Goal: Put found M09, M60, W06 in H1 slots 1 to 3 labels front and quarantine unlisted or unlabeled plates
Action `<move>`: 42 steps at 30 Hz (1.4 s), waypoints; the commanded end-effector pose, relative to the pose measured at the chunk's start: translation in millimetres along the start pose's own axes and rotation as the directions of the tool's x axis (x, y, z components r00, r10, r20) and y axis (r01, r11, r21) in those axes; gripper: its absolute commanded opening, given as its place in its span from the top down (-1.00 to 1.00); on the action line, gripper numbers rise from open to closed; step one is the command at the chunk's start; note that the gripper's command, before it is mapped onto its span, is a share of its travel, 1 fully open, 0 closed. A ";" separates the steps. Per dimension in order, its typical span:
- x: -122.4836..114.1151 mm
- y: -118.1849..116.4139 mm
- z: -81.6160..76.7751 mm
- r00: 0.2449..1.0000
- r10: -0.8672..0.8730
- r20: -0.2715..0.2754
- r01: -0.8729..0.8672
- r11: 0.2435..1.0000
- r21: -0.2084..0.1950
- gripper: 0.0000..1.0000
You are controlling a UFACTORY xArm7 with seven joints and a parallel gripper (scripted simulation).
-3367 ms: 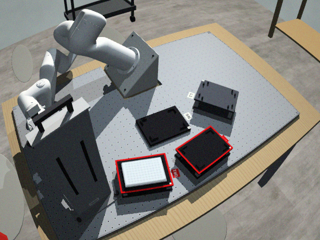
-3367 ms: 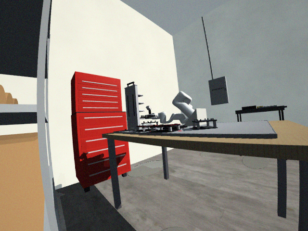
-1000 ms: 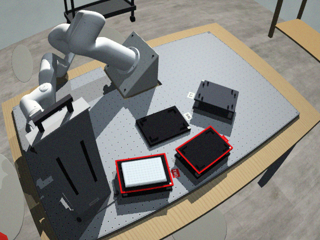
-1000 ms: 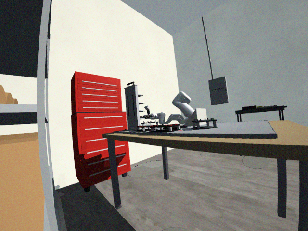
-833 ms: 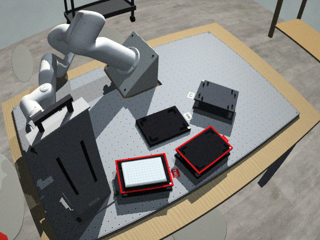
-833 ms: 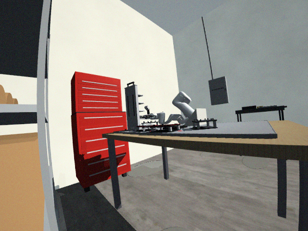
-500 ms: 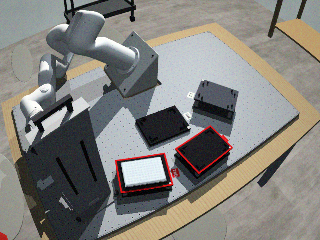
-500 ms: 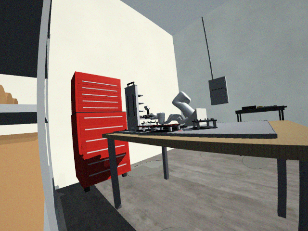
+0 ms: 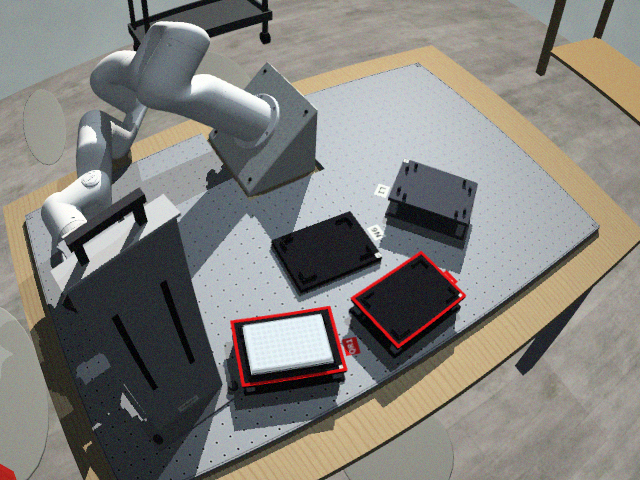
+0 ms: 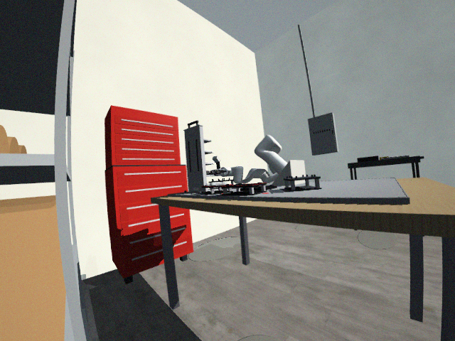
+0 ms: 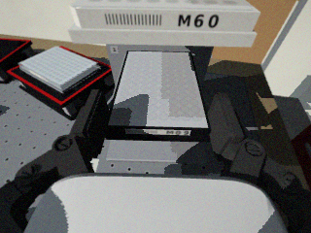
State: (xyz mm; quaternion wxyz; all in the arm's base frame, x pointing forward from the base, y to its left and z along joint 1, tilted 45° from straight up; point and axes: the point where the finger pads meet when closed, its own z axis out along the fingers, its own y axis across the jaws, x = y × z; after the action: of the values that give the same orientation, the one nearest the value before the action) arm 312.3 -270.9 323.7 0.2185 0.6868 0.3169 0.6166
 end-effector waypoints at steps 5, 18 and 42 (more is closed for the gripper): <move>1.3 -0.3 4.4 1.000 -0.003 -0.001 0.003 1.000 0.001 1.00; 1.3 -0.3 5.2 1.000 -0.003 -0.001 0.003 1.000 0.001 1.00; 0.4 -0.3 5.3 1.000 -0.003 -0.001 0.003 1.000 0.001 -1.00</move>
State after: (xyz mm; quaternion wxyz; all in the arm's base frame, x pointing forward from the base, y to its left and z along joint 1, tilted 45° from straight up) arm 317.4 -270.9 322.4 0.2185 0.6867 0.3169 0.6166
